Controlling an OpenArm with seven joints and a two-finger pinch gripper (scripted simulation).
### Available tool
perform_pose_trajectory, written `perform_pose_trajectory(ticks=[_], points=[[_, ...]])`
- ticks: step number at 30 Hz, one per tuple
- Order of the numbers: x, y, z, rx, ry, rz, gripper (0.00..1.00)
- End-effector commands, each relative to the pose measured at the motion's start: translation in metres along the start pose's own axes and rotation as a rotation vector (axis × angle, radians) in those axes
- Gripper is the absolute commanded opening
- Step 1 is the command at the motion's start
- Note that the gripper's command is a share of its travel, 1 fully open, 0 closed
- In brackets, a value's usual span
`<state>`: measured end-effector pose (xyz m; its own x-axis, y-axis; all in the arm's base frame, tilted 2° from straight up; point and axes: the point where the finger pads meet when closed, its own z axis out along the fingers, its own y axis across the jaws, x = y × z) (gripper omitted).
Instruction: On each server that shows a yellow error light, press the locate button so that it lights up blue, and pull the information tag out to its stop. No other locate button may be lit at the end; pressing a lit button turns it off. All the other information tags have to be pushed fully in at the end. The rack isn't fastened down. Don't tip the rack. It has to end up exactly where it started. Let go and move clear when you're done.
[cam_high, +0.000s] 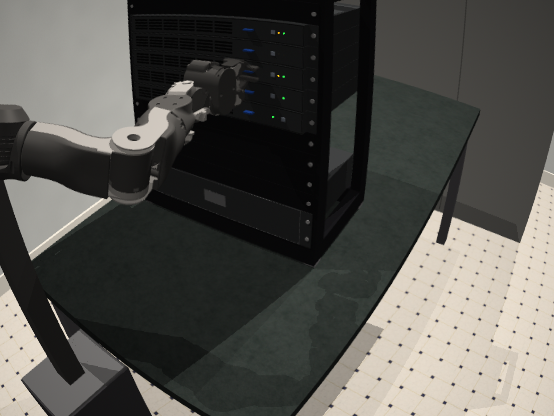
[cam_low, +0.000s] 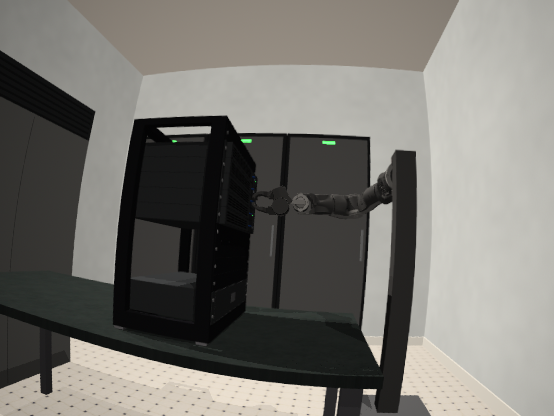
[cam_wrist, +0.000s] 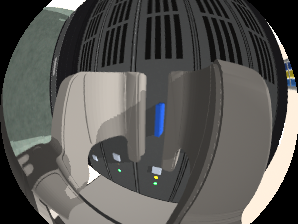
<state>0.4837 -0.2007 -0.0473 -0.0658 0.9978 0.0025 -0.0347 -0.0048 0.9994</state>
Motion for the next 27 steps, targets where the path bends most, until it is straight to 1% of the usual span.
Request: perform_pose_trajectory(ticks=[1,19,27], points=[[-0.0002,0.0006,0.0004,0.002,-0.002,-0.002,0.10],[-0.0002,0.0005,0.0005,0.002,-0.002,-0.002,0.10],[-0.0005,0.0000,0.0084,0.002,0.000,-0.002,0.10]])
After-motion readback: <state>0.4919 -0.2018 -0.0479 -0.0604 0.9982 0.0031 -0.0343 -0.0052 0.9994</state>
